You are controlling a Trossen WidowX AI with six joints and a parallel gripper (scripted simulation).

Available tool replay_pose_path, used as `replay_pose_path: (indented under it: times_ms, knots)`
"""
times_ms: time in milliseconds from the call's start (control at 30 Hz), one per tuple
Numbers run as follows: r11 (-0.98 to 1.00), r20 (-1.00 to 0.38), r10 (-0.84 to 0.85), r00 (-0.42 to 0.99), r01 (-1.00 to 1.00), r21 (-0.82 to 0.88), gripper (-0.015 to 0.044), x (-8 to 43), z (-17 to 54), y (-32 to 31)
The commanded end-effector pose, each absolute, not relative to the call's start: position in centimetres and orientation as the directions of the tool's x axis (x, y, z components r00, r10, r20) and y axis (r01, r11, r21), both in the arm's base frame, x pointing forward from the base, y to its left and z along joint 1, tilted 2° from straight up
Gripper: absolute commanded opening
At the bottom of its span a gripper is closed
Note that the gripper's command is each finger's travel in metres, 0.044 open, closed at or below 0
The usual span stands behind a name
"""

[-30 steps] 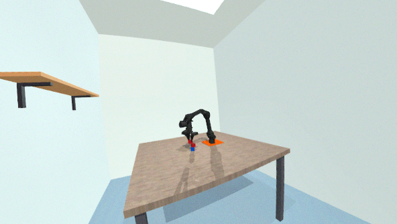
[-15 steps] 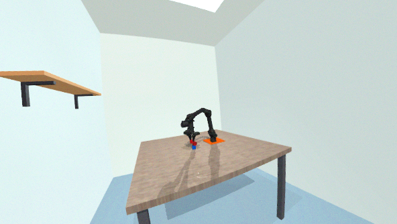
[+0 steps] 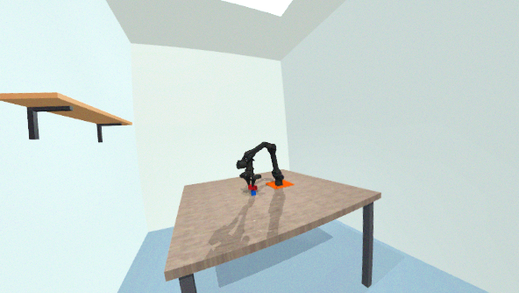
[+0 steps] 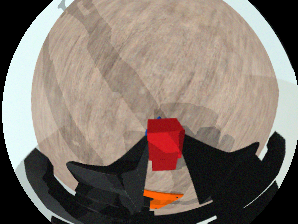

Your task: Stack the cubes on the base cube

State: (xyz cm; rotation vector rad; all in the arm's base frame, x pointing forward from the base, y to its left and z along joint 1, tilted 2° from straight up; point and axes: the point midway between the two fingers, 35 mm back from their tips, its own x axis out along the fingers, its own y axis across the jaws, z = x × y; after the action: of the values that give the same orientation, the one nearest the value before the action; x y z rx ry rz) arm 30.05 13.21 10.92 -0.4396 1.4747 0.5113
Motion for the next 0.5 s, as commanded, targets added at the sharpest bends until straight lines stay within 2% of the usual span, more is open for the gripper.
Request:
replay_pose_path:
  times_ms: [0,467]
  knots:
    - [0.809,-0.999,0.039,0.012,-0.587,0.025,0.0105,29.89,9.51,13.16]
    - [0.808,-0.999,0.038,0.012,-0.589,0.024,0.0105,29.89,9.36,13.17]
